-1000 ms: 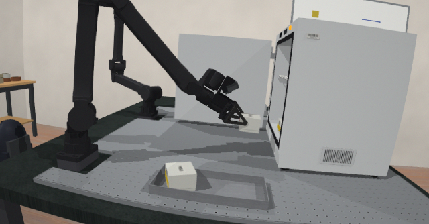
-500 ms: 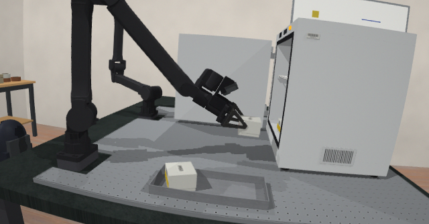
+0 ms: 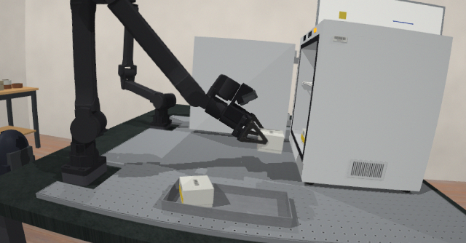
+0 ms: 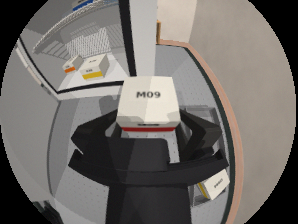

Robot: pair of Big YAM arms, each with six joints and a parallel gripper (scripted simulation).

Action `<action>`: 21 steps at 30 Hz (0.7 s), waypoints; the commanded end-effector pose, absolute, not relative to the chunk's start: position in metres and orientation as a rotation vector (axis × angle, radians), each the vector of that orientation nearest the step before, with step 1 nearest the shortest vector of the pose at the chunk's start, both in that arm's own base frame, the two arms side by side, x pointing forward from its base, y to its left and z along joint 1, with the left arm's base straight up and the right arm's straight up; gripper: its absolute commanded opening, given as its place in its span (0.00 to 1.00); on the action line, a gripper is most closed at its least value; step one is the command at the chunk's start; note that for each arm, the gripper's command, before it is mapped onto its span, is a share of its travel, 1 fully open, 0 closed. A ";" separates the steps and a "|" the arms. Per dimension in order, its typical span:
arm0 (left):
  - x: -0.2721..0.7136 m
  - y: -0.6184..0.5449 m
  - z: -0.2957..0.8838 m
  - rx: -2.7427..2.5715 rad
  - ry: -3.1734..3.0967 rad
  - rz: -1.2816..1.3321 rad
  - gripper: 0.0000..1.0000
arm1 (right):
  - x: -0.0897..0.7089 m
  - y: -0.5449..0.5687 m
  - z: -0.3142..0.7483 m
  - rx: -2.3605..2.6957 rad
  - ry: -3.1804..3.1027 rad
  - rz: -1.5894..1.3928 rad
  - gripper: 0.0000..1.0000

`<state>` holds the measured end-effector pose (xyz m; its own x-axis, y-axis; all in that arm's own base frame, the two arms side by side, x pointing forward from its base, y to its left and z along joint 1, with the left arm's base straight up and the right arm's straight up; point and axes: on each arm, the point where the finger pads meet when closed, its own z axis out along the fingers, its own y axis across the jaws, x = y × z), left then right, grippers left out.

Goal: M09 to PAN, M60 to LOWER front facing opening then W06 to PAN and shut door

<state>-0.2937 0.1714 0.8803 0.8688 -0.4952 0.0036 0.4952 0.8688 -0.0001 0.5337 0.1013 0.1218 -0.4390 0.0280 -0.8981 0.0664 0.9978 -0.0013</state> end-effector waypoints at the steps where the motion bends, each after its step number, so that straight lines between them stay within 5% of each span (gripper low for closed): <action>1: -0.279 0.163 0.885 0.008 0.029 -0.529 0.00 | 0.539 0.093 0.143 0.064 1.966 -0.036 0.77; 21: -0.279 0.163 0.885 0.008 0.029 -0.529 0.00 | 0.532 0.033 0.145 0.057 1.964 -0.041 0.77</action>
<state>-0.2936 0.1714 0.8803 0.8688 -0.4952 0.0036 0.4952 0.8688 -0.0001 0.5270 0.0466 0.1230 -0.4402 0.0248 -0.8976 0.0491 0.9988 0.0035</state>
